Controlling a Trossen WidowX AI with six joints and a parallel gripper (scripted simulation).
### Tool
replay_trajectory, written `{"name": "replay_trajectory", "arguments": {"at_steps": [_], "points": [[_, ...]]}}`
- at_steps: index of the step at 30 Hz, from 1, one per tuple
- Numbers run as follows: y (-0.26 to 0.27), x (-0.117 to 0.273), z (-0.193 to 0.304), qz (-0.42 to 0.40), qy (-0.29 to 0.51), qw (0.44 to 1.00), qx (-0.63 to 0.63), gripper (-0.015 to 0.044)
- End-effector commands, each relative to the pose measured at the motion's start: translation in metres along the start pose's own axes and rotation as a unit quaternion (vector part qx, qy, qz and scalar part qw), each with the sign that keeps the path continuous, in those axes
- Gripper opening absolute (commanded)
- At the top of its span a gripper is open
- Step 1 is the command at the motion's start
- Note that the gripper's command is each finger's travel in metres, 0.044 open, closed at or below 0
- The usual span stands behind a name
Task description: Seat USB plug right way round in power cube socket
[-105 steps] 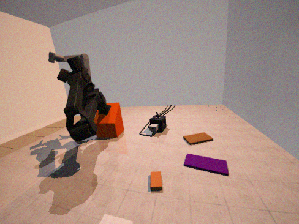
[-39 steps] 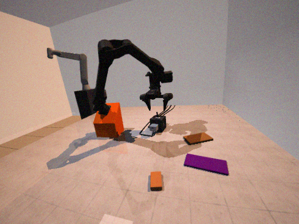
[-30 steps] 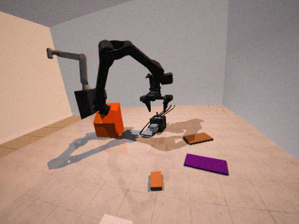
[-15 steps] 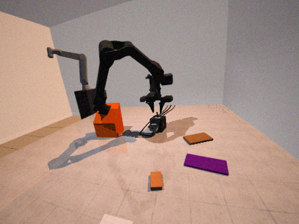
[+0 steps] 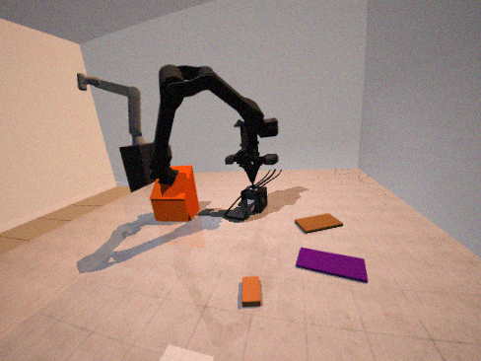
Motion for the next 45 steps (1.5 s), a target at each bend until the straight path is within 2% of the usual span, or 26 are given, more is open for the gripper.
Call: {"name": "replay_trajectory", "arguments": {"at_steps": [1, 45], "points": [[0.000, 0.000, 0.000, 0.000, 0.000, 1.000, 0.000, 0.0000], [0.000, 0.024, 0.000, 0.000, 0.000, 1.000, 0.000, 0.0000]]}}
Point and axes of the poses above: the point midway between the two fingers, 35 mm back from their tips, its own x axis back along the fingers, its own y axis across the jaws, z = x × y, the point moved 4 cm from there along x, back along the fingers, and after that the axes turned 10 degrees about -x, right-handed, at the moved point
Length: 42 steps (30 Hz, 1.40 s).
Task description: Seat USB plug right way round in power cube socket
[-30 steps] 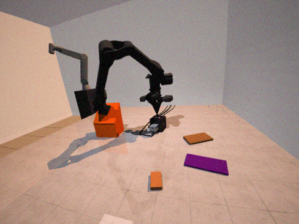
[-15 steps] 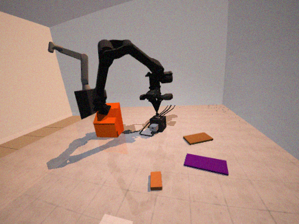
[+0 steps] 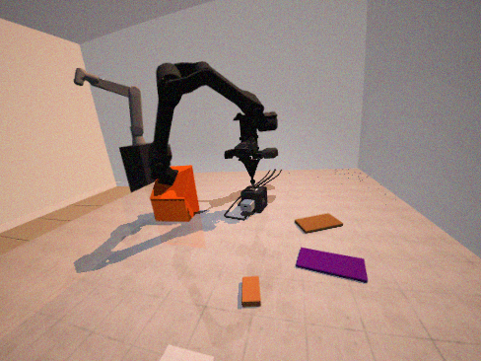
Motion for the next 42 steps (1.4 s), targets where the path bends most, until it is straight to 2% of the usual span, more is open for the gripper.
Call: {"name": "replay_trajectory", "arguments": {"at_steps": [1, 14, 28, 42], "points": [[0.0001, 0.0031, 0.0004, 0.001, 0.002, 1.000, -0.002, 0.0000], [0.0000, 0.0068, 0.0002, 0.000, 0.001, 1.000, 0.020, 0.0000], [0.0000, 0.0060, 0.0000, 0.000, 0.000, 0.979, 0.202, 0.0000], [0.0000, 0.0060, 0.0000, 0.000, 0.000, 0.926, 0.377, 0.0000]]}}
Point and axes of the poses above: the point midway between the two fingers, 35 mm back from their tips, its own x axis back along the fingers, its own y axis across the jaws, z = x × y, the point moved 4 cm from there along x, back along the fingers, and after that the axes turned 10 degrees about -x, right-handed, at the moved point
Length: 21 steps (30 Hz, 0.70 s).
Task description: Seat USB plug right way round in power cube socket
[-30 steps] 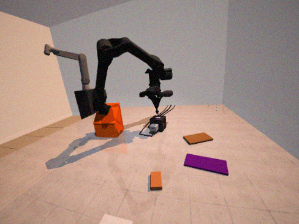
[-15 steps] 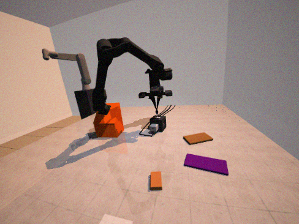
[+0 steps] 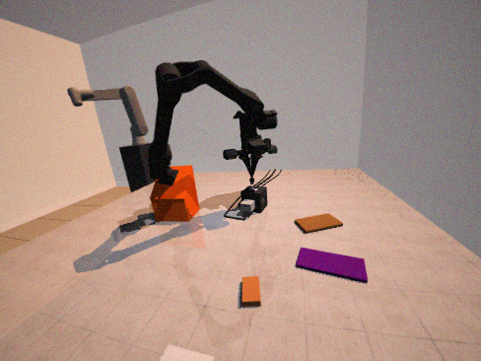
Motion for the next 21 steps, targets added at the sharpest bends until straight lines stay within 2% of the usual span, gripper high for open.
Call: {"name": "replay_trajectory", "arguments": {"at_steps": [1, 21], "points": [[0.0002, -0.0002, 0.0001, 0.000, 0.000, 0.999, 0.045, 0.0000], [0.0002, -0.0002, 0.0001, -0.001, 0.000, 0.953, 0.302, 0.0000]]}}
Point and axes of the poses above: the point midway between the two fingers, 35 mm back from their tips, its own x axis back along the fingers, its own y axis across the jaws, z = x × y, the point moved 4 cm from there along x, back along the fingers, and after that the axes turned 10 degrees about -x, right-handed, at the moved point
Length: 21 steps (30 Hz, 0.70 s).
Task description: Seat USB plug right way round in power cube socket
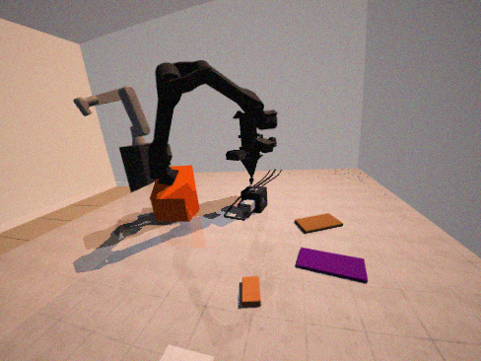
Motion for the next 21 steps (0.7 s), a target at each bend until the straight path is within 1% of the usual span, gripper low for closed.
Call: {"name": "replay_trajectory", "arguments": {"at_steps": [1, 11, 21], "points": [[0.0002, -0.0001, 0.0000, -0.001, 0.000, 0.999, 0.045, 0.0000], [0.0002, -0.0001, 0.0000, -0.001, 0.000, 0.985, 0.175, 0.0000], [0.0002, -0.0001, 0.0000, -0.001, 0.000, 0.953, 0.302, 0.0000]]}}
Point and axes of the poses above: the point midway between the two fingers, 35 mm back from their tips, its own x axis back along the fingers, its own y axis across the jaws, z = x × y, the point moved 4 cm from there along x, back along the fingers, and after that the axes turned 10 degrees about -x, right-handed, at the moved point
